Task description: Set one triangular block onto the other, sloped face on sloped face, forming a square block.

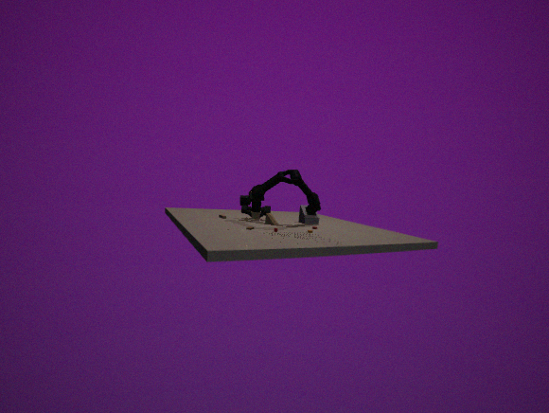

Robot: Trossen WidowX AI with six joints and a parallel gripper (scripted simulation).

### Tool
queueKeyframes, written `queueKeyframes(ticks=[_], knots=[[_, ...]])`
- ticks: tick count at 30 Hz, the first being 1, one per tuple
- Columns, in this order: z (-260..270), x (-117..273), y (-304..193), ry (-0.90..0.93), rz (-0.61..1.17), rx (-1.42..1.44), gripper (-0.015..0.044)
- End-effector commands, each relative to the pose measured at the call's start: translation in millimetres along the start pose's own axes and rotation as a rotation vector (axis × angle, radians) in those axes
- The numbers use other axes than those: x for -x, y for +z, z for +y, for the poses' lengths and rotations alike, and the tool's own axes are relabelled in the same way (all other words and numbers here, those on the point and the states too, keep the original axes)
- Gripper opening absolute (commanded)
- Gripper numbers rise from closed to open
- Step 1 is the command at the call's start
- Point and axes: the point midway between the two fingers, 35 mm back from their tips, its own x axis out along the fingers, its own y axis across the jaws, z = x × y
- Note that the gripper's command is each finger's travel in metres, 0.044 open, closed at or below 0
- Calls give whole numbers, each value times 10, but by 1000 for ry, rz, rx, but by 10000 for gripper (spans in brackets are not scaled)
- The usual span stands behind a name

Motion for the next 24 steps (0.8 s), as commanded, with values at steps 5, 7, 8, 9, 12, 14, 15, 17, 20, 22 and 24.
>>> queueKeyframes(ticks=[5,7,8,9,12,14,15,17,20,22,24], knots=[[0,19,23,0,0,0,26],[0,12,27,0,13,-1,0],[0,10,42,-1,38,-2,0],[0,11,61,-1,66,-2,0],[2,16,121,0,144,-3,0],[2,18,162,0,196,-3,0],[3,18,182,0,222,-3,0],[3,17,222,0,273,-3,0],[4,11,283,0,351,-3,0],[5,5,323,0,402,-4,0],[5,-4,362,0,454,-4,0]])
